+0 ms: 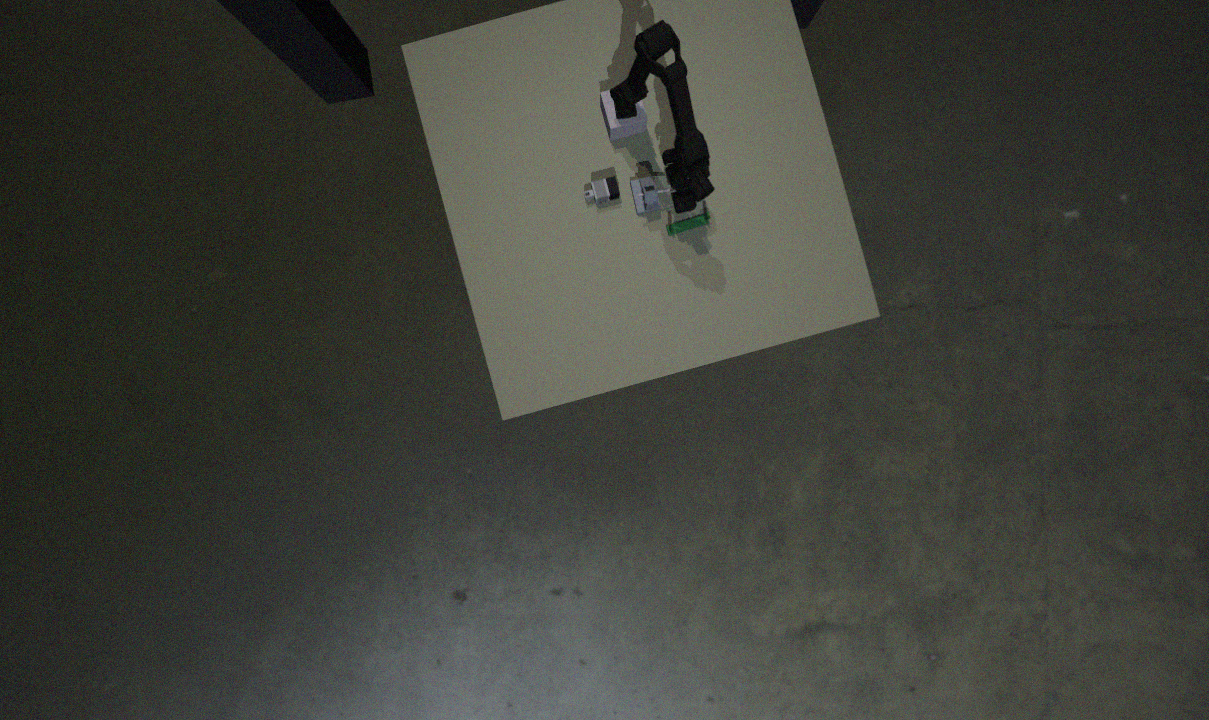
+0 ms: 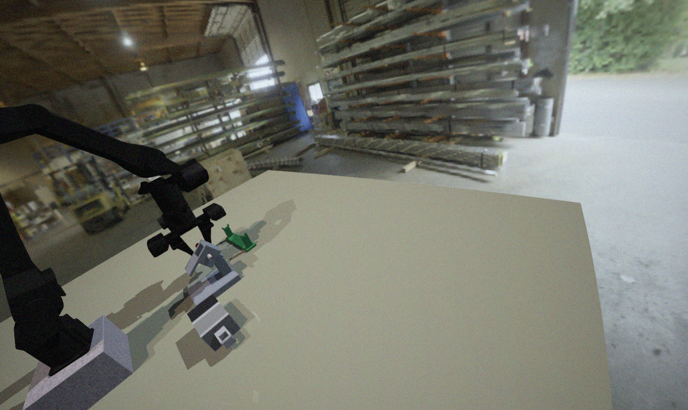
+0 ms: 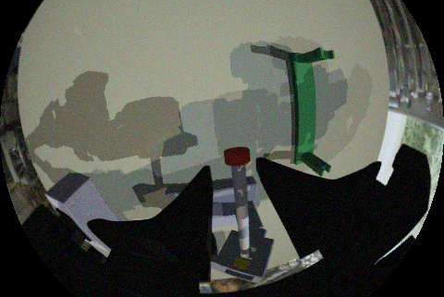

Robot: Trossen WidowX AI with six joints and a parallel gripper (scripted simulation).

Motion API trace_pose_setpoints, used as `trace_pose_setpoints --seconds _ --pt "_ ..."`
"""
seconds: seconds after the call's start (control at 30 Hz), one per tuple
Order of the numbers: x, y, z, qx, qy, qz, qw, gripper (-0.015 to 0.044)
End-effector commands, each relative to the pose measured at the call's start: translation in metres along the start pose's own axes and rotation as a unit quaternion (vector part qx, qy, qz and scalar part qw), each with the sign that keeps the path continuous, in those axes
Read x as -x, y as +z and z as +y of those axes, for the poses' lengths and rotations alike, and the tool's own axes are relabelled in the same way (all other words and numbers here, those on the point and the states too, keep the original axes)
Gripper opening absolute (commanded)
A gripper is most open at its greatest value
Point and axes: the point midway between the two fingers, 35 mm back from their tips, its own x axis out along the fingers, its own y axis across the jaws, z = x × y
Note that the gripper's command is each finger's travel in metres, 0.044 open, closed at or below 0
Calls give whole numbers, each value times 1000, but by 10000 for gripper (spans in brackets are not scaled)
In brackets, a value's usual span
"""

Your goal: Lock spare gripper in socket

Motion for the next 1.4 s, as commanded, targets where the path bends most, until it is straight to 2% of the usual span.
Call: trace_pose_setpoints --seconds 0.0,0.1,0.43,0.93,1.37 --pt "-1 -1 0 0 1 2 1000 64" --pt "-1 -1 0 0 1 2 1000 0" --pt "-1 -1 0 0 1 1 1000 0" --pt "10 6 -1 -9 5 -90 996 0" --pt "12 12 -2 -8 6 -98 995 0"
